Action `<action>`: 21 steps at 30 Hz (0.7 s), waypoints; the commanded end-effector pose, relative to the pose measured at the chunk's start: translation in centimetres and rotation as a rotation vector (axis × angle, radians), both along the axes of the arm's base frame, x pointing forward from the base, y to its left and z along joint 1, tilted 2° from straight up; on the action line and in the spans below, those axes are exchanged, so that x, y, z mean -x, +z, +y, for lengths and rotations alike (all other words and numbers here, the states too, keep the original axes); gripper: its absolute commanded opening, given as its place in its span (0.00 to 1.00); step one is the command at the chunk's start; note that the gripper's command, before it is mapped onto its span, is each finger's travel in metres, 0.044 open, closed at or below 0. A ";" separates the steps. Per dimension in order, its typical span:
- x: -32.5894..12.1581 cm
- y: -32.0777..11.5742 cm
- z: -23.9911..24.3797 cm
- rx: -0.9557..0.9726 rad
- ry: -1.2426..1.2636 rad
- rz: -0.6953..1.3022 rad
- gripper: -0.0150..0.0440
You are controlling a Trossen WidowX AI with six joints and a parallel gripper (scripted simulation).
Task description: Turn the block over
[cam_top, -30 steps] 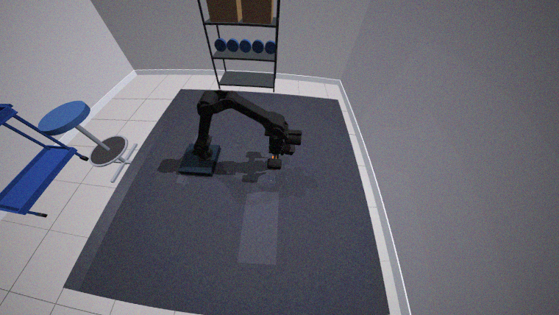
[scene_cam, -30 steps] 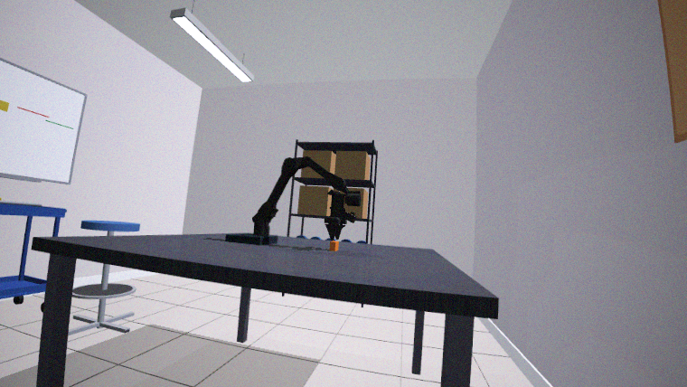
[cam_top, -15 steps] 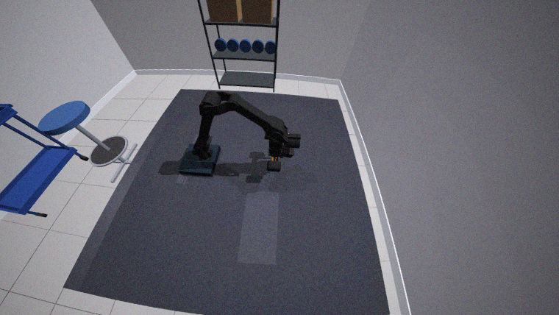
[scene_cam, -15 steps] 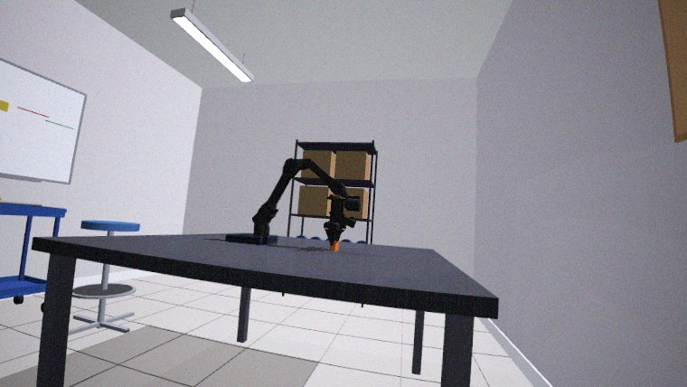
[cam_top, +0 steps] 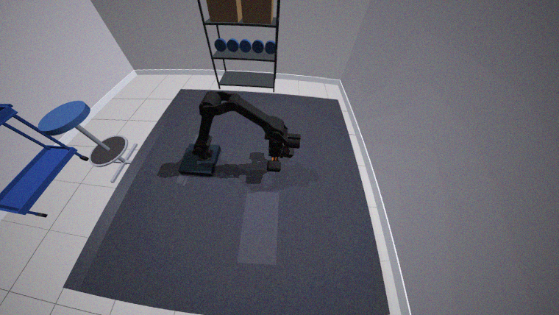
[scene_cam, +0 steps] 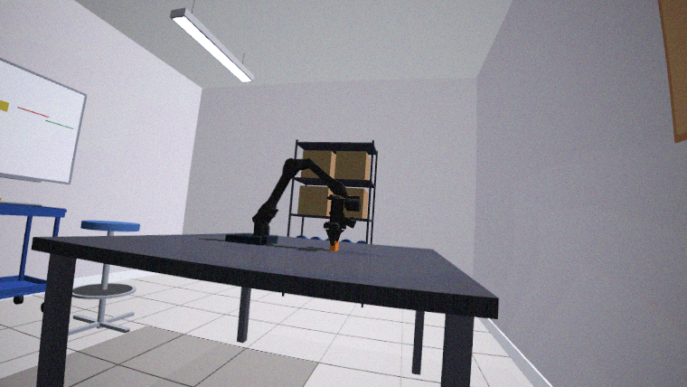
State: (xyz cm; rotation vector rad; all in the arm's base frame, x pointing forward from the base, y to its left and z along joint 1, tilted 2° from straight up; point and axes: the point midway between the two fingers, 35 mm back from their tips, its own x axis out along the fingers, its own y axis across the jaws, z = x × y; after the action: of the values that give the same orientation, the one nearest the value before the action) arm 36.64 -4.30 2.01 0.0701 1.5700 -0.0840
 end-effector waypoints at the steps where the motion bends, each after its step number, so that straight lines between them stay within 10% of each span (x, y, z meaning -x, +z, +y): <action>1: 0.0 0.0 0.0 0.002 -0.003 -0.001 0.59; 21: -0.1 2.9 0.0 0.002 -0.003 -0.011 0.25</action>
State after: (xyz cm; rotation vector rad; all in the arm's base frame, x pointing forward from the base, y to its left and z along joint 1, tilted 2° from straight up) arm 36.70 -4.28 4.69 0.0694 1.5664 -0.0836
